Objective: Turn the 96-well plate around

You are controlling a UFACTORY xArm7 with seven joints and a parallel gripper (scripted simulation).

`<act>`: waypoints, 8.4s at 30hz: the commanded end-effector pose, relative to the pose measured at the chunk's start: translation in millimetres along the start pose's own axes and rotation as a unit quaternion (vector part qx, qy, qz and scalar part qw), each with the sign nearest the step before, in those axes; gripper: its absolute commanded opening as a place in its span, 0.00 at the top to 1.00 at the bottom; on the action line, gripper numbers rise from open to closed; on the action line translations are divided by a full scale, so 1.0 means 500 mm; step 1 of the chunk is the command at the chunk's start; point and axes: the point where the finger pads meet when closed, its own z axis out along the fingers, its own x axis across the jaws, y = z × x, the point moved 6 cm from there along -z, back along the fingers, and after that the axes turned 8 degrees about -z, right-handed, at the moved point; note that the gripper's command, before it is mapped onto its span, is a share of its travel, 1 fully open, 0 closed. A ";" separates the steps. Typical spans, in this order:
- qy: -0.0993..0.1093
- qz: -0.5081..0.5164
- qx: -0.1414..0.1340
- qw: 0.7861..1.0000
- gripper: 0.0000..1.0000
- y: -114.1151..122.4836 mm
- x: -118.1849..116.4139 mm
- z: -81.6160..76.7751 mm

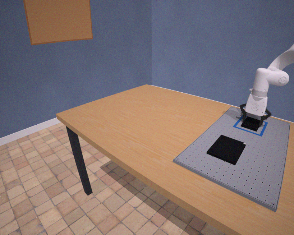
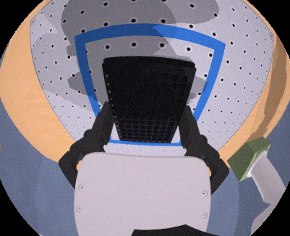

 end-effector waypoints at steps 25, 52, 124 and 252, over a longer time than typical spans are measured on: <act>-0.002 0.000 0.000 1.000 1.00 0.000 -0.003 -0.003; -0.002 0.000 0.000 1.000 1.00 0.000 -0.003 -0.016; -0.002 0.000 0.000 1.000 1.00 0.000 -0.003 -0.163; 0.001 1.000 -0.002 0.015 1.00 0.621 -0.143 -0.188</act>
